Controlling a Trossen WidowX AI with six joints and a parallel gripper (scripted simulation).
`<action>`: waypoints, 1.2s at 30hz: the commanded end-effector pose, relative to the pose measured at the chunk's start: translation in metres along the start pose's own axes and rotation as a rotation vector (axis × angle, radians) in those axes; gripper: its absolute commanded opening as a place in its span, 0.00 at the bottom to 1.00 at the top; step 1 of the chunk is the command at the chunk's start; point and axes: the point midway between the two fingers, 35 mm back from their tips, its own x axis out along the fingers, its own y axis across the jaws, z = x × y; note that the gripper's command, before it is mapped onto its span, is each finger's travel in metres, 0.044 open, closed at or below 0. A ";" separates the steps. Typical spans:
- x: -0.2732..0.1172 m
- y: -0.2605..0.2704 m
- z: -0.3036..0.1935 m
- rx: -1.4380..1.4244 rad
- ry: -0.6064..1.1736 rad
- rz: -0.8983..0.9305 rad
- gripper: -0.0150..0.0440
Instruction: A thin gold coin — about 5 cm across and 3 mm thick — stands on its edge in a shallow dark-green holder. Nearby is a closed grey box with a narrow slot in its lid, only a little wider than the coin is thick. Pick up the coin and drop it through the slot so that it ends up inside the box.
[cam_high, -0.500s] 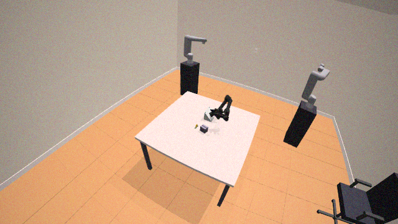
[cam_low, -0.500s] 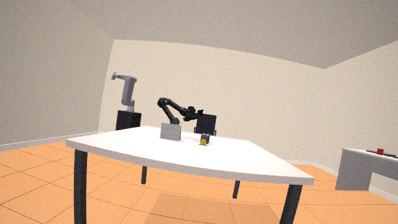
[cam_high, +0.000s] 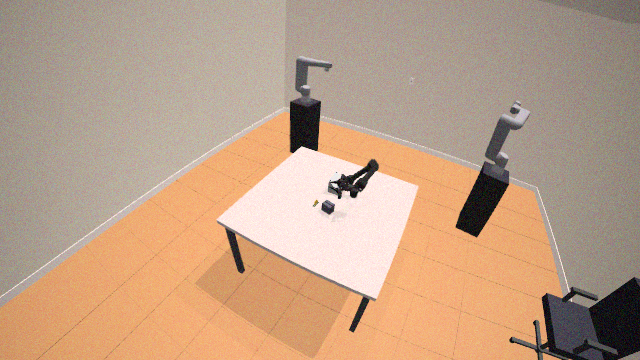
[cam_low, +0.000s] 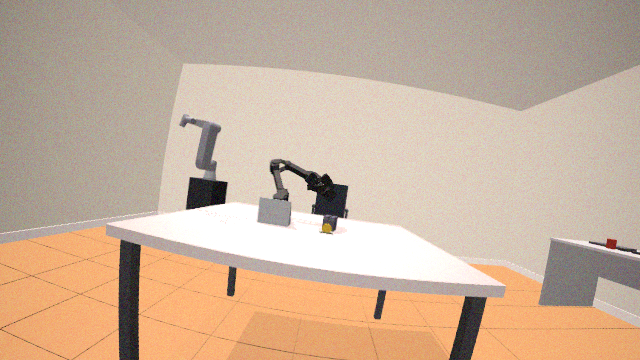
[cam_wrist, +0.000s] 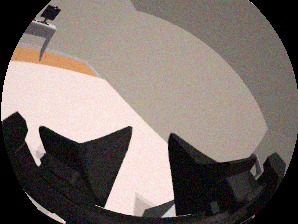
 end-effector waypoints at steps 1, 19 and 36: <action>0.042 0.014 -0.031 -0.369 0.479 0.080 0.53; 0.128 0.038 -0.061 -0.507 1.044 1.185 0.53; 0.130 0.042 -0.058 -0.490 1.031 1.225 0.53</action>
